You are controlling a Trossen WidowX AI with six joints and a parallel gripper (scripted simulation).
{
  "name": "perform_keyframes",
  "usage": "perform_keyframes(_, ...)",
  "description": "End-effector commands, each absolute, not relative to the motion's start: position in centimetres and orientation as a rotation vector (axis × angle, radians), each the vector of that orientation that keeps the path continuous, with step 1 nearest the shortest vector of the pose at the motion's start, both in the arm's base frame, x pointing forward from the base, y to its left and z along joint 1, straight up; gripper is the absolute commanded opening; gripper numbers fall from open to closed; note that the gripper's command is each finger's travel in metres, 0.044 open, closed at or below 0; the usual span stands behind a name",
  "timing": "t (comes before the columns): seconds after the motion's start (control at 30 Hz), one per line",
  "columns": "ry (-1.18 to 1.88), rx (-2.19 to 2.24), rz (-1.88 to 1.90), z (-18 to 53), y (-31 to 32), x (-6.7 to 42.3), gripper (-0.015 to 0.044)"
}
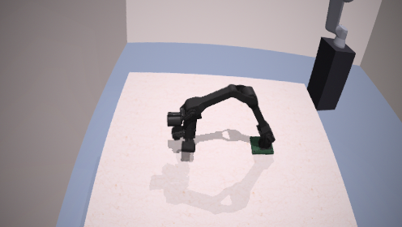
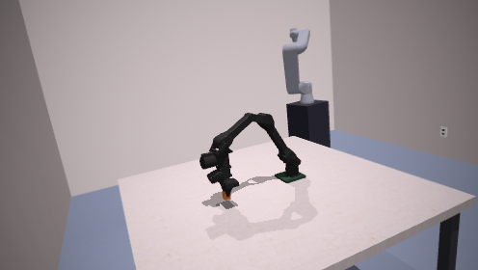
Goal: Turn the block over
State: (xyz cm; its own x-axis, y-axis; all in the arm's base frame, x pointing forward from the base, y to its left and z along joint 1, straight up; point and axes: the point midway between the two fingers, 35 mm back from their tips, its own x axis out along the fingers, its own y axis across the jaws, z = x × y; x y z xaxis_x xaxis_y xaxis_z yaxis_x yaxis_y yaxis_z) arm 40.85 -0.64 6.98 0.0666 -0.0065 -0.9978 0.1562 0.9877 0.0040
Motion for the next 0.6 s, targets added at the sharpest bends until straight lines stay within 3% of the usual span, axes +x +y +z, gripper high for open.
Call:
perform_keyframes(0.0,1.445,0.112,-0.125,7.31,-0.68,40.96,0.0)
perform_keyframes(0.57,1.213,0.092,-0.133,6.72,-0.65,41.04,0.0)
